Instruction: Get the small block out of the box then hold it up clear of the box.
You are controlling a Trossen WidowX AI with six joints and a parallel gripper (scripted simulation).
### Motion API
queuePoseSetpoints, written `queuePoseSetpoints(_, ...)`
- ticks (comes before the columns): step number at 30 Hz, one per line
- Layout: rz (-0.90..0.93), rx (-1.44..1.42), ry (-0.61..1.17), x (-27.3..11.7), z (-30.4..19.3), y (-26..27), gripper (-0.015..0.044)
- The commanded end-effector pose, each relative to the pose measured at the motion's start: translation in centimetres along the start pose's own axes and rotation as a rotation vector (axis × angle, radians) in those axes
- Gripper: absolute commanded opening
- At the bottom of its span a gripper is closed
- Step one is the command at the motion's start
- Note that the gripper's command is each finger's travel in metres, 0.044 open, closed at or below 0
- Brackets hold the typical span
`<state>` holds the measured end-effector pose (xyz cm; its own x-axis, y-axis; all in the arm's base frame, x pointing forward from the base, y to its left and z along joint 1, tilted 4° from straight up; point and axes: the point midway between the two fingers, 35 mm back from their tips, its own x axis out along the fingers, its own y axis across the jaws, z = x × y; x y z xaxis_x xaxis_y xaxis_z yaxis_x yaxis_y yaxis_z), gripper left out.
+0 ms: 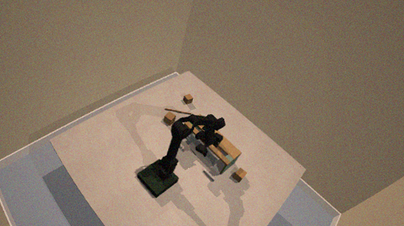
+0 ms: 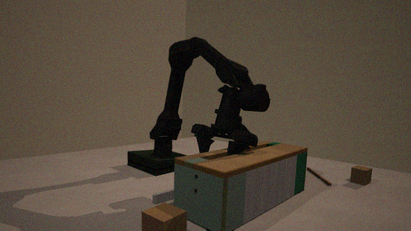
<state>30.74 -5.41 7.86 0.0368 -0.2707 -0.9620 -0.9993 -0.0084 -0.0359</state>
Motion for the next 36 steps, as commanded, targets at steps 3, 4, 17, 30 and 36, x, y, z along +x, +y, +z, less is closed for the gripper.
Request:
queuePoseSetpoints(3, -0.003, -0.003, 0.002, 0.2, -0.6, 0.0, 0.04)
queuePoseSetpoints(4, -0.003, -0.003, 0.002, 0.2, -0.7, 0.0, 0.04)
queuePoseSetpoints(17, -0.003, -0.003, 0.004, 1.1, -3.4, 0.0, 0.04)
queuePoseSetpoints(30, -0.003, -0.003, 0.008, 2.3, -6.8, 0.0, 0.04)
queuePoseSetpoints(36, -0.001, 0.001, 0.01, -0.8, -7.8, -0.1, 0.04)
